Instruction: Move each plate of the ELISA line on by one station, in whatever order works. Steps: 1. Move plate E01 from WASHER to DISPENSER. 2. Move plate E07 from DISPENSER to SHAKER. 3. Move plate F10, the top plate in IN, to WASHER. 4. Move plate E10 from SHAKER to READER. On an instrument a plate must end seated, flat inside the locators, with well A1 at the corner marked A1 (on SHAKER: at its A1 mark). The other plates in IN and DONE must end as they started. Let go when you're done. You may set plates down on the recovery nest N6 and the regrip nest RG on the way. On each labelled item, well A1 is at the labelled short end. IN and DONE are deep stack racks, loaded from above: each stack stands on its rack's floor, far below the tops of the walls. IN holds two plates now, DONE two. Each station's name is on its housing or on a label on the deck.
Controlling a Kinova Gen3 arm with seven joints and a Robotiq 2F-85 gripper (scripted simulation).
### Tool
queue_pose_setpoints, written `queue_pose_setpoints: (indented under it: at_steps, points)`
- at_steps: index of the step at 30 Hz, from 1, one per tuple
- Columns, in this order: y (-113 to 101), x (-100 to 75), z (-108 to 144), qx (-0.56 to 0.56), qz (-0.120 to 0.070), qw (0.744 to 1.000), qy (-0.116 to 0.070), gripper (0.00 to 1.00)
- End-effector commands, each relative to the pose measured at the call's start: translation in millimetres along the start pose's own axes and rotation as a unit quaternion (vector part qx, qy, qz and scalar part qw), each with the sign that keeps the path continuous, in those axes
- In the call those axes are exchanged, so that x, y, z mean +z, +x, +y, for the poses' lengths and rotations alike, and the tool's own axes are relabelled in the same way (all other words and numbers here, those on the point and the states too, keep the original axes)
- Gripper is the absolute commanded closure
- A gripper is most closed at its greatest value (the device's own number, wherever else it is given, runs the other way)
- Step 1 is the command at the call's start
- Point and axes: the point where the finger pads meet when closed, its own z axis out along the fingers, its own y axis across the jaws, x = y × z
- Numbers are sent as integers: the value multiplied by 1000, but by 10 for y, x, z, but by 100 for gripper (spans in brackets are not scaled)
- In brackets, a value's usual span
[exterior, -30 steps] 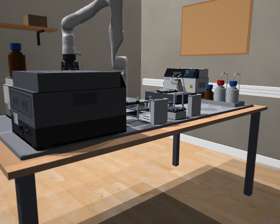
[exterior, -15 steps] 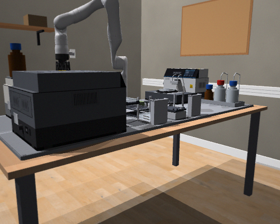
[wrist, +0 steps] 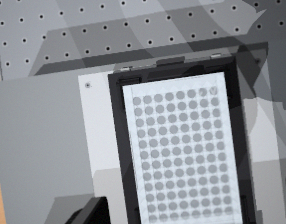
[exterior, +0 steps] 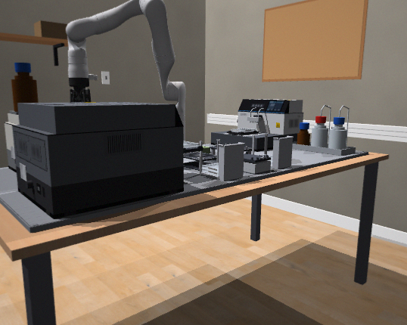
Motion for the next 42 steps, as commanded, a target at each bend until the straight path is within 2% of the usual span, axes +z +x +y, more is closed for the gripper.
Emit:
queue_pose_setpoints:
  at_steps: [1, 14, 42]
  points:
    - [-74, -8, -2, 0, 0, 1000, 0, 0]
    - [-507, -9, -9, 0, -1, 1000, 0, 0]
    - [-512, -9, -9, 0, -1, 1000, 0, 0]
